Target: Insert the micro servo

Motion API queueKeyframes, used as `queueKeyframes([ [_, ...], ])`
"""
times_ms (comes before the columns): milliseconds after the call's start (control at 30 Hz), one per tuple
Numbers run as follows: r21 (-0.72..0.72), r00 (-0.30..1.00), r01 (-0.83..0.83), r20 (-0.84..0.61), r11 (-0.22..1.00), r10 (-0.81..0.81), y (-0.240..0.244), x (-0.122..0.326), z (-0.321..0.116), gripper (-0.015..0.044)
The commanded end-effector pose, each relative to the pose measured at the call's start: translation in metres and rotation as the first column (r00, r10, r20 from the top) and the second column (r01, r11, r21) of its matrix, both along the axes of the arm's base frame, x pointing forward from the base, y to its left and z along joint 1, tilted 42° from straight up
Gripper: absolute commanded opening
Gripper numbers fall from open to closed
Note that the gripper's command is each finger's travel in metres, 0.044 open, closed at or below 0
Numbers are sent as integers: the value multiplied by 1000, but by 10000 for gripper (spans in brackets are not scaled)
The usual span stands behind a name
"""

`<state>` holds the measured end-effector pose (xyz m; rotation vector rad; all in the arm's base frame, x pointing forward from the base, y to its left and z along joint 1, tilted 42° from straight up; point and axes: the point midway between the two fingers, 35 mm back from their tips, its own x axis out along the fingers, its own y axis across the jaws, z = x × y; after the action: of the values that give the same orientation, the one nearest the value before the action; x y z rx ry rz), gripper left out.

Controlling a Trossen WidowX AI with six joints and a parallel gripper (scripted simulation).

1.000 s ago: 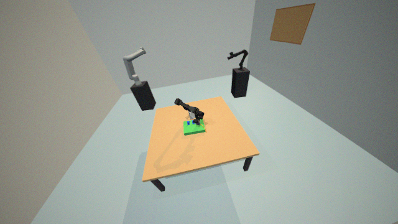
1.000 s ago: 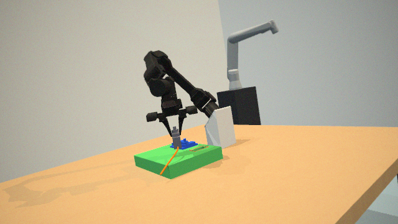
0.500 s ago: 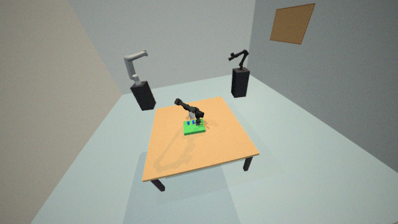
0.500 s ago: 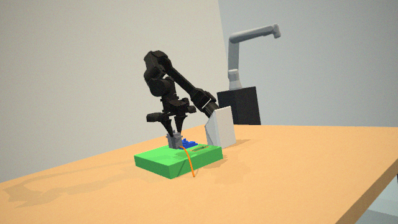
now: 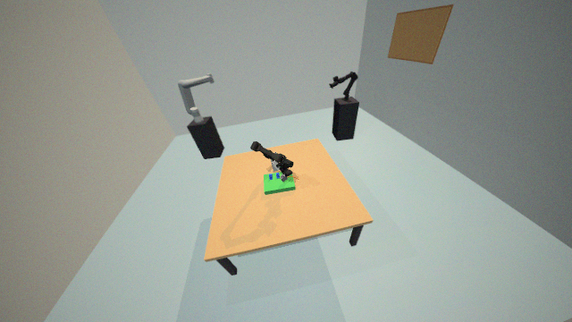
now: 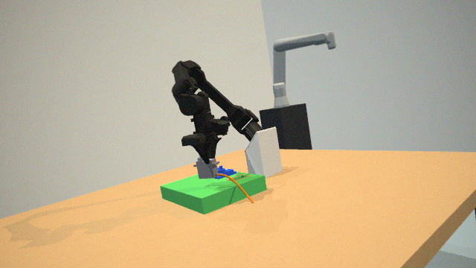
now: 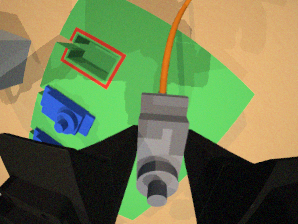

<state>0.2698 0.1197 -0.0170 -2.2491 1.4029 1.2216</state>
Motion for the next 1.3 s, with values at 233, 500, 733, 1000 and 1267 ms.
queueKeyframes([
  [233,-36,927,-295,-255,955,277,1,0,0,0],
  [500,-17,793,-489,-426,872,436,2,0,0,0],
  [733,30,628,-637,-560,771,541,1,0,0,0],
  [1000,75,504,-716,-633,694,588,1,0,0,0],
  [1267,75,503,-716,-633,694,588,0,-11,-1,0],
])
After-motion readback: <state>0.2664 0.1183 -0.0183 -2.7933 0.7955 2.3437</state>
